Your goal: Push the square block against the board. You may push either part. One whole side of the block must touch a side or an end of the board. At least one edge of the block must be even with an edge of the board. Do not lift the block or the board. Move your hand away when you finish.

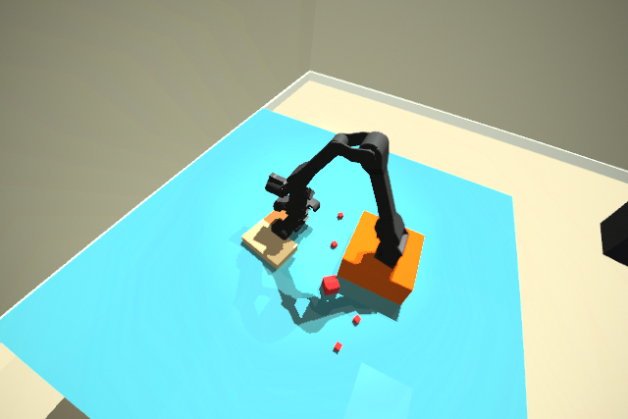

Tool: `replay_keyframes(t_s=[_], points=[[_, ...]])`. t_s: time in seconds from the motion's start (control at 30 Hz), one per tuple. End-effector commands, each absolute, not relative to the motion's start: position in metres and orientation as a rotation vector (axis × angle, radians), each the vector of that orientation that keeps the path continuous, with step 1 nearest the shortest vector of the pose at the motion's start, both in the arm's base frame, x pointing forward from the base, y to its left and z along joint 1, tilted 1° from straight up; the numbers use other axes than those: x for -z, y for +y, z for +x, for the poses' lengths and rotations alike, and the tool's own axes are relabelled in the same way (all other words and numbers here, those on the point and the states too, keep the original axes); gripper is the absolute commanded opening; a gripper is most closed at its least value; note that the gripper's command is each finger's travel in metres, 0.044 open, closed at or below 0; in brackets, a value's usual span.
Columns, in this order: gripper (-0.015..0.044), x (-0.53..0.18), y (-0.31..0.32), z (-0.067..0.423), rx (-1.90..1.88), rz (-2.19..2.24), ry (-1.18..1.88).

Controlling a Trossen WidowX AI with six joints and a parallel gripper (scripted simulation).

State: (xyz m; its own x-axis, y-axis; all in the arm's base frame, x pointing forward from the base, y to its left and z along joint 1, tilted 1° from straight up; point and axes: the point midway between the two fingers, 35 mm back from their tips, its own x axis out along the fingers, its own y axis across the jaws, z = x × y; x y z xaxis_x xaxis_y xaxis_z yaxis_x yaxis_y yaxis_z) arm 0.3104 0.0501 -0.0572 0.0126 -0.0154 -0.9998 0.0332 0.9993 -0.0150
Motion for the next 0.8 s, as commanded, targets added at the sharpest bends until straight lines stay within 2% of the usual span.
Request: replay_keyframes(t_s=[0.0,0.77], points=[[0.0,0.057,0.05,0.318,0.034,0.014,1.548],[0.0,0.058,0.051,0.285,0.034,0.014,1.551]])
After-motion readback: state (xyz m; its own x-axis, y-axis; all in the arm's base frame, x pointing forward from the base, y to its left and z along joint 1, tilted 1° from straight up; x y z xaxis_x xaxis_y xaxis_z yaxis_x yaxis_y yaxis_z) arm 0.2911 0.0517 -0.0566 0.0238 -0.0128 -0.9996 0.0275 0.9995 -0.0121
